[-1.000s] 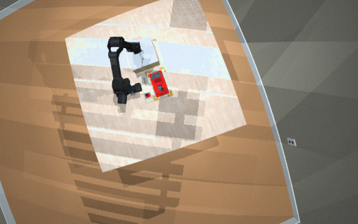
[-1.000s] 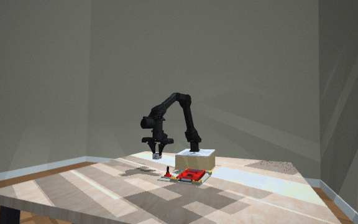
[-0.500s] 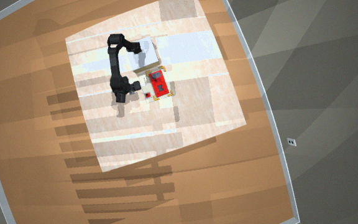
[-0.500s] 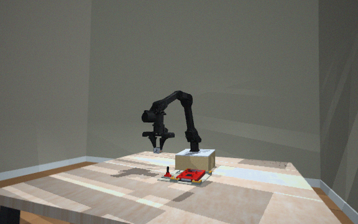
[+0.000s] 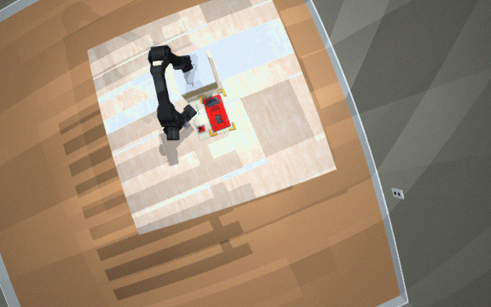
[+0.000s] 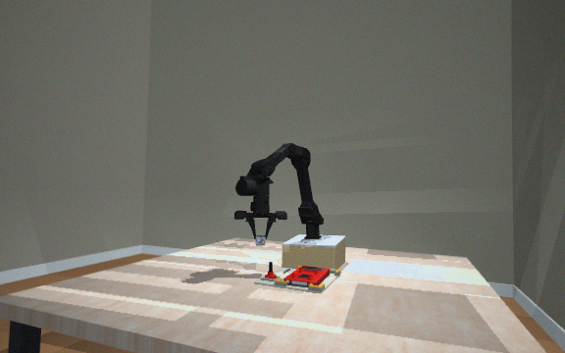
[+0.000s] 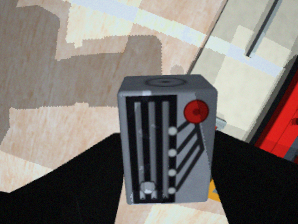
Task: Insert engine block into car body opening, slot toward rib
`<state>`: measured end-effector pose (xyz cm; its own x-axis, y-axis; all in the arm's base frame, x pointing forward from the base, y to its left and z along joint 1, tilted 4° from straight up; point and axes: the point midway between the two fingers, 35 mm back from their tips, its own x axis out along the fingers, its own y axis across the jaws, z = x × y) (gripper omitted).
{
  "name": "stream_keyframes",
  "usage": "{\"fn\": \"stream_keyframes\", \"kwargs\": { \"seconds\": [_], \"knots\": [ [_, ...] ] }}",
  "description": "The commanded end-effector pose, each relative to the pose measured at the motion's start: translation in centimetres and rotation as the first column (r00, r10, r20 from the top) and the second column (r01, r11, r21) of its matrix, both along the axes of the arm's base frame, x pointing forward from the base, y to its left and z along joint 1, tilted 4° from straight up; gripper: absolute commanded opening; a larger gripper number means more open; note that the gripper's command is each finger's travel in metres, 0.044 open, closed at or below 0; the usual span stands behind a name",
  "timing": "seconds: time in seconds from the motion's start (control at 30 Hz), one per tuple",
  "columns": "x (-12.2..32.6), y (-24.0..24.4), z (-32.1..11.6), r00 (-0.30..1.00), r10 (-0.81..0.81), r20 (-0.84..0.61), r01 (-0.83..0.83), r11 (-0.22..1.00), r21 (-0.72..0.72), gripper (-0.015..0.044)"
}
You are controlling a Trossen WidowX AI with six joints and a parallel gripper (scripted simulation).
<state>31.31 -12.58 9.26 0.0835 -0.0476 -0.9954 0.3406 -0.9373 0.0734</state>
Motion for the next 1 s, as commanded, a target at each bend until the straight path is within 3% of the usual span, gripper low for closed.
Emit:
{"fn": "stream_keyframes", "kwargs": {
  "seconds": [0.0,0.47,0.97],
  "knots": [
    [0.4,0.7,-0.4,0.989,0.145,-0.012,-0.145,0.989,-0.016,0.0],
    [1.8,3.7,-1.7,0.809,0.586,-0.047,-0.588,0.808,-0.039,0.0],
    [2.8,6.9,-3.1,0.413,0.906,-0.091,-0.911,0.41,-0.045,0.0]
  ]
}}
